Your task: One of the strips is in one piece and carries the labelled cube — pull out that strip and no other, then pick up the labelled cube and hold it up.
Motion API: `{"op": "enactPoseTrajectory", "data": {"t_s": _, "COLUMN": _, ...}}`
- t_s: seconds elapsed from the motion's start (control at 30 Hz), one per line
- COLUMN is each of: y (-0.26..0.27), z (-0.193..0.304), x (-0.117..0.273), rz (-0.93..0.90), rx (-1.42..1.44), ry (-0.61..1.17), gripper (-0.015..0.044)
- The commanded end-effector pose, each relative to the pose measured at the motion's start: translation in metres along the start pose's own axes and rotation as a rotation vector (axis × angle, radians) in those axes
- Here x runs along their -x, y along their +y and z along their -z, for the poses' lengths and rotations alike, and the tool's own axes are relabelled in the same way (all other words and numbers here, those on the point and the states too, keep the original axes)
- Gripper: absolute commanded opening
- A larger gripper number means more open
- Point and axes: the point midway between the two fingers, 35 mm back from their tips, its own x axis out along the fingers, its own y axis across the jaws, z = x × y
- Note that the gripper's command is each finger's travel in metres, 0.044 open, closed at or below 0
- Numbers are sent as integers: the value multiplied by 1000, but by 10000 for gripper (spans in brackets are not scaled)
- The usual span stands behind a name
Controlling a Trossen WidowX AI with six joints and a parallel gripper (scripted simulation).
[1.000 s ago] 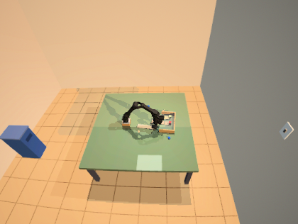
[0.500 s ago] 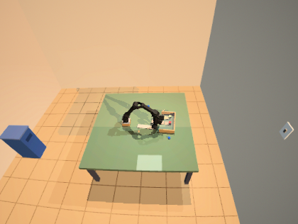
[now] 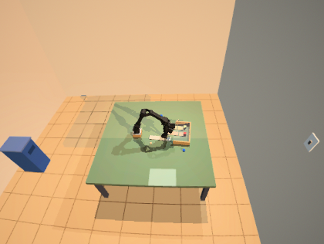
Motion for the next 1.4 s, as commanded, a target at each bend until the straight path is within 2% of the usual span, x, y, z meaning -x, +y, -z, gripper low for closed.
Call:
{"op": "enactPoseTrajectory", "data": {"t_s": 0.0, "y": -1, "z": 18, "x": 9, "rz": 1, "rx": -2, "ry": 7, "gripper": 0}}
{"op": "enactPoseTrajectory", "data": {"t_s": 0.57, "y": -5, "z": 65, "x": 12, "rz": 2, "rx": -2, "ry": 12, "gripper": 0}}
{"op": "enactPoseTrajectory", "data": {"t_s": 0.67, "y": -5, "z": 65, "x": 15, "rz": 2, "rx": -2, "ry": 12, "gripper": 0}}
{"op": "enactPoseTrajectory", "data": {"t_s": 0.87, "y": -5, "z": 65, "x": 47, "rz": 1, "rx": -2, "ry": 12, "gripper": 0}}
{"op": "enactPoseTrajectory", "data": {"t_s": 1.37, "y": -5, "z": 65, "x": 48, "rz": 1, "rx": -2, "ry": 12, "gripper": 0}}
